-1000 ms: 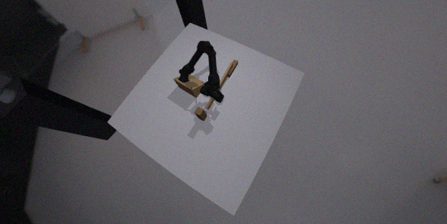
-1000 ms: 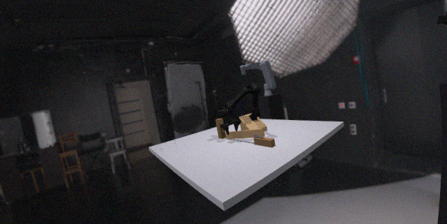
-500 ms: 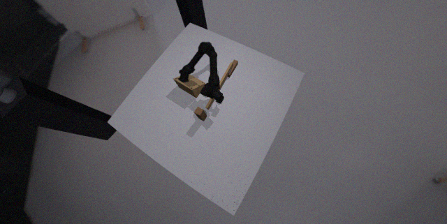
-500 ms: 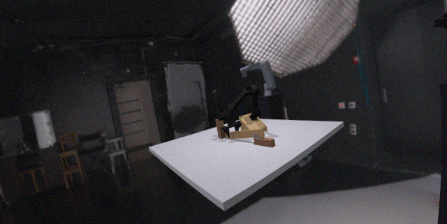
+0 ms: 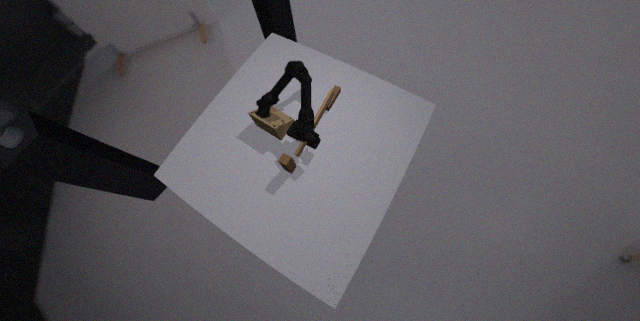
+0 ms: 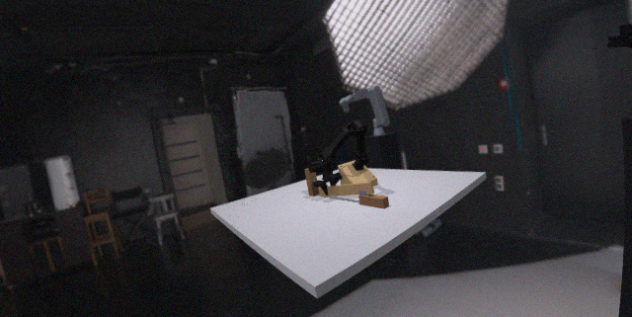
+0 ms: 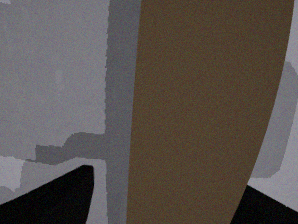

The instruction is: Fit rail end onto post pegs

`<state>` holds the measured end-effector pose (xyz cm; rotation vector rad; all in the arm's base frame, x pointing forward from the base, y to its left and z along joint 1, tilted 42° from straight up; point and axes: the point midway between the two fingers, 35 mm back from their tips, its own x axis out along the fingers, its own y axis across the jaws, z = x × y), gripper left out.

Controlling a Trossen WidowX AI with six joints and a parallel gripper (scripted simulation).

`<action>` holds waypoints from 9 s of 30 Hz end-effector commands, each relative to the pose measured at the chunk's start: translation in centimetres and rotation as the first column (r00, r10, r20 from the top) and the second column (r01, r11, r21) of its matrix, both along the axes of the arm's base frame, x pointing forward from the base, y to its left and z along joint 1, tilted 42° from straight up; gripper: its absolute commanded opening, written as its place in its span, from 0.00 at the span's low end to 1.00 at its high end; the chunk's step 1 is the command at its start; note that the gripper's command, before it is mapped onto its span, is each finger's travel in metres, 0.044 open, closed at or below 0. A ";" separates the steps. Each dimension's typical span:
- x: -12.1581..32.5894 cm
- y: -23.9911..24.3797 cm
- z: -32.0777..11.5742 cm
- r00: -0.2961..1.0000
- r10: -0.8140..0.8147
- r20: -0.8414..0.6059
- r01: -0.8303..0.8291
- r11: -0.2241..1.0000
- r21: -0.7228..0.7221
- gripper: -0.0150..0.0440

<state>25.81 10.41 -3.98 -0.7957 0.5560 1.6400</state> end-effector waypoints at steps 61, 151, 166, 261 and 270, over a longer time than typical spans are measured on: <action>0.5 -1.2 1.4 1.000 -0.005 -0.004 0.005 1.000 0.003 0.25; 0.5 -2.6 3.0 1.000 -0.005 -0.004 0.005 1.000 0.002 0.25; 0.6 -3.0 2.8 1.000 -0.005 -0.004 0.005 1.000 0.001 0.25; 1.2 -5.1 1.0 1.000 -0.005 -0.003 0.005 1.000 0.000 0.25; 1.3 -5.3 0.9 1.000 -0.005 -0.003 0.005 1.000 0.000 0.25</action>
